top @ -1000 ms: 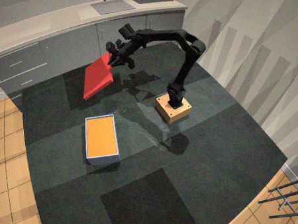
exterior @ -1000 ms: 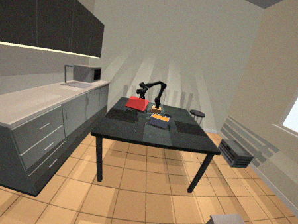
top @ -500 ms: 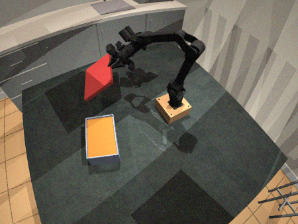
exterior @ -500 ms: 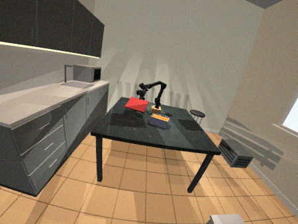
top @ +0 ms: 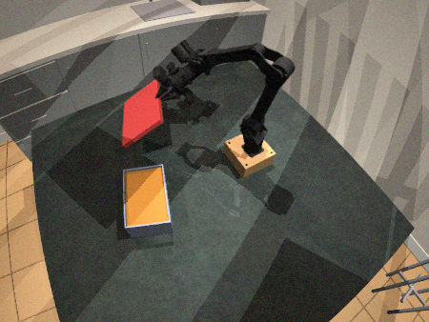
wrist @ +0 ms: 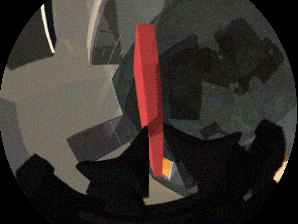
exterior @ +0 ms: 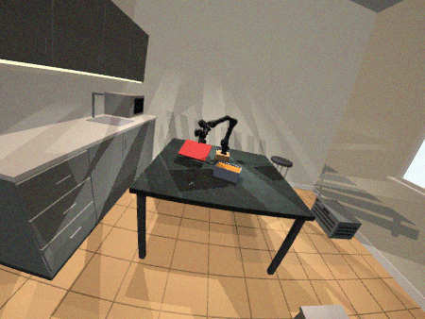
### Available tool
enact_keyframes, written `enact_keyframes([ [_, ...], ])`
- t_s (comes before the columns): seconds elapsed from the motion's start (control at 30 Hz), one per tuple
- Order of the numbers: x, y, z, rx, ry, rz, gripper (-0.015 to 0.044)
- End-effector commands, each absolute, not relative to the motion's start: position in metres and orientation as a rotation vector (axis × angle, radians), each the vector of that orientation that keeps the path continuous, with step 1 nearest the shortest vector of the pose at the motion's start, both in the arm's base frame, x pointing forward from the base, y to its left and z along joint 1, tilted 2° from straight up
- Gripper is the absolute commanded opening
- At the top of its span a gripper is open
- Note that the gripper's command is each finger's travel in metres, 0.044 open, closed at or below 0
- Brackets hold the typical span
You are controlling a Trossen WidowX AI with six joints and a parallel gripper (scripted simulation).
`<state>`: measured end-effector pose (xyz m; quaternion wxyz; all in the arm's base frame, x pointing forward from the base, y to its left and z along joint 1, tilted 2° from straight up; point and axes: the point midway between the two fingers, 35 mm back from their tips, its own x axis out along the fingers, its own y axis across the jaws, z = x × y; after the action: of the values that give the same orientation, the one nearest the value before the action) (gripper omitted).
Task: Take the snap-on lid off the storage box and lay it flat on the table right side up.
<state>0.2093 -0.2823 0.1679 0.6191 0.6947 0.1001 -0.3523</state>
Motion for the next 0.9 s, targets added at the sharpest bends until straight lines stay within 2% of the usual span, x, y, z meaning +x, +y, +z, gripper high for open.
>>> enact_keyframes([
  [0.0,0.211,-0.282,0.167,1.592,0.229,-0.799,0.0],
  [0.87,0.211,-0.283,0.146,1.592,0.229,-0.798,0.0],
])
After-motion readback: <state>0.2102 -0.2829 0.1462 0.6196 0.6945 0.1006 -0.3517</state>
